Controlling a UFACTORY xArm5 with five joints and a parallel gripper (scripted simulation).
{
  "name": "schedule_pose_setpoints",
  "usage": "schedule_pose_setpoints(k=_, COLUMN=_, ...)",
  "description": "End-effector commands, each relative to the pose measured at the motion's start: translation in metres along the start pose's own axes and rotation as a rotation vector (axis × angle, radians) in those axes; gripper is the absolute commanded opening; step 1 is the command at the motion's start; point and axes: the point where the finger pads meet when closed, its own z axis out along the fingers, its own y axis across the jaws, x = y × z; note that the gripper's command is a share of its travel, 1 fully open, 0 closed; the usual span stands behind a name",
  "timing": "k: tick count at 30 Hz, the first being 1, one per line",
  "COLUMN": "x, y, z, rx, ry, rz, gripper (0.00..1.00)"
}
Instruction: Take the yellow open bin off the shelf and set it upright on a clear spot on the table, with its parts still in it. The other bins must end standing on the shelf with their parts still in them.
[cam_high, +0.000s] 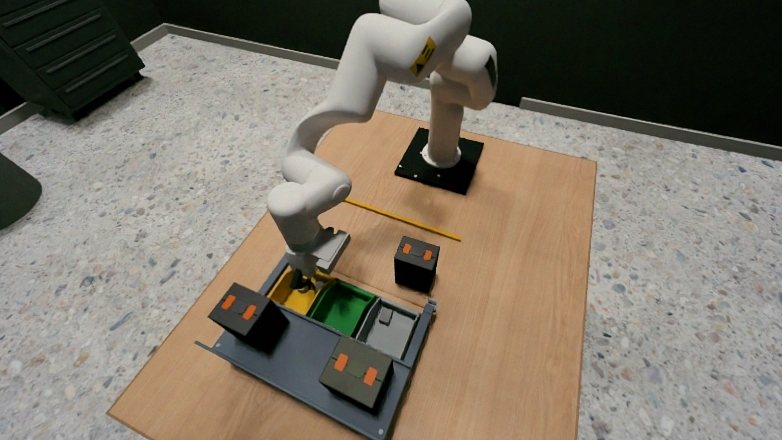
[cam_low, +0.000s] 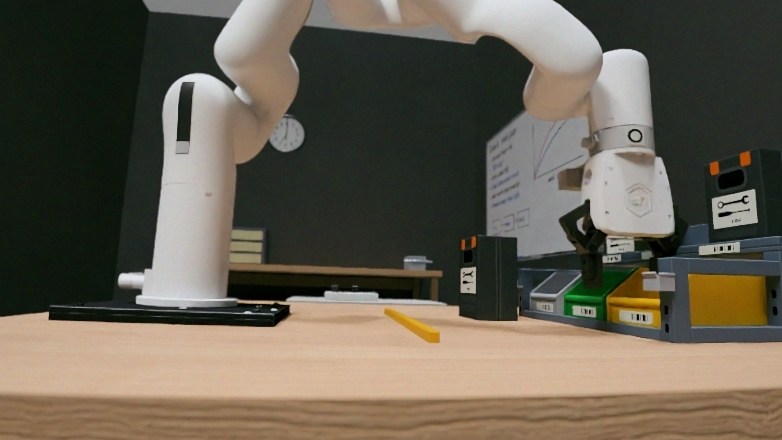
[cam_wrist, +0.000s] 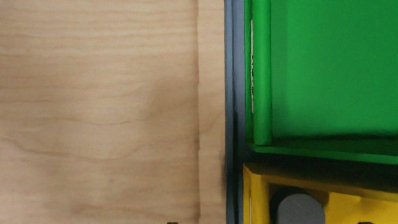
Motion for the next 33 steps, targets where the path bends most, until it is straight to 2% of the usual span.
schedule_pose_setpoints(k=1, x=0.0, y=0.001, z=0.001, rx=-0.005, ry=0.002, rz=0.0, gripper=1.0)
schedule_pose_setpoints(k=33, x=0.0, y=0.001, z=0.014, rx=-0.005, ry=0.002, rz=0.0, gripper=1.0)
